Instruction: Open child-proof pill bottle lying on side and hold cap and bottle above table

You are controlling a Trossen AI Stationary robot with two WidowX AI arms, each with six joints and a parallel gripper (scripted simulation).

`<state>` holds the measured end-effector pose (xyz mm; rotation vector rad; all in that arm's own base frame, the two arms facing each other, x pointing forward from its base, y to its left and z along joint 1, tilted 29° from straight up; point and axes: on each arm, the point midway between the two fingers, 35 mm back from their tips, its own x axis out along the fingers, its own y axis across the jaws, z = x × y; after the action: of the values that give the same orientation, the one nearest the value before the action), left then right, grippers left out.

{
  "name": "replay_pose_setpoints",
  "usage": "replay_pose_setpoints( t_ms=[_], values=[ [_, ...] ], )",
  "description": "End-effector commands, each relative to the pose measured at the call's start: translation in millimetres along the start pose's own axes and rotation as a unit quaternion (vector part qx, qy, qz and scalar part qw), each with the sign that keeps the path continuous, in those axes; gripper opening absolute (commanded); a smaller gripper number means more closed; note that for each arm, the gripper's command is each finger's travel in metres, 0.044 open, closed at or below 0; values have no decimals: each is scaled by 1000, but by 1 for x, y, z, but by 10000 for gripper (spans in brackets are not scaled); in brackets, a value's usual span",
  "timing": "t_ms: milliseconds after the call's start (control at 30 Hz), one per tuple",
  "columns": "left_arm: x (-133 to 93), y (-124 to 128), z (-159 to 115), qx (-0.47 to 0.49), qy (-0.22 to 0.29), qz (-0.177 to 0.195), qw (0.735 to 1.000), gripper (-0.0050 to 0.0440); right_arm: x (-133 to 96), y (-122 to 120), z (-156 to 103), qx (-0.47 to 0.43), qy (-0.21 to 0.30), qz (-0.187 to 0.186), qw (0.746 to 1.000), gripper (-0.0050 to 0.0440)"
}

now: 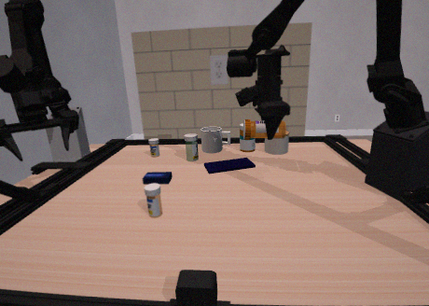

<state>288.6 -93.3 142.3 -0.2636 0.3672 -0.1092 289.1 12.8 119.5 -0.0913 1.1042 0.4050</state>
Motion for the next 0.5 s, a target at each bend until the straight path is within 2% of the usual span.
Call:
replay_pose_setpoints(
  t_ms=[0,300,467],
  values=[
    [0,0,0,0,0,0,1000,440,-3,-1,-1,5,-6,-1,1000,0],
    [1,0,2,-1,-2,2,1000,440,-3,-1,-1,5,-6,-1,1000,0],
    [31,17,41,-29,-47,46,997,440,-3,-1,-1,5,-6,-1,1000,0]
  ],
)
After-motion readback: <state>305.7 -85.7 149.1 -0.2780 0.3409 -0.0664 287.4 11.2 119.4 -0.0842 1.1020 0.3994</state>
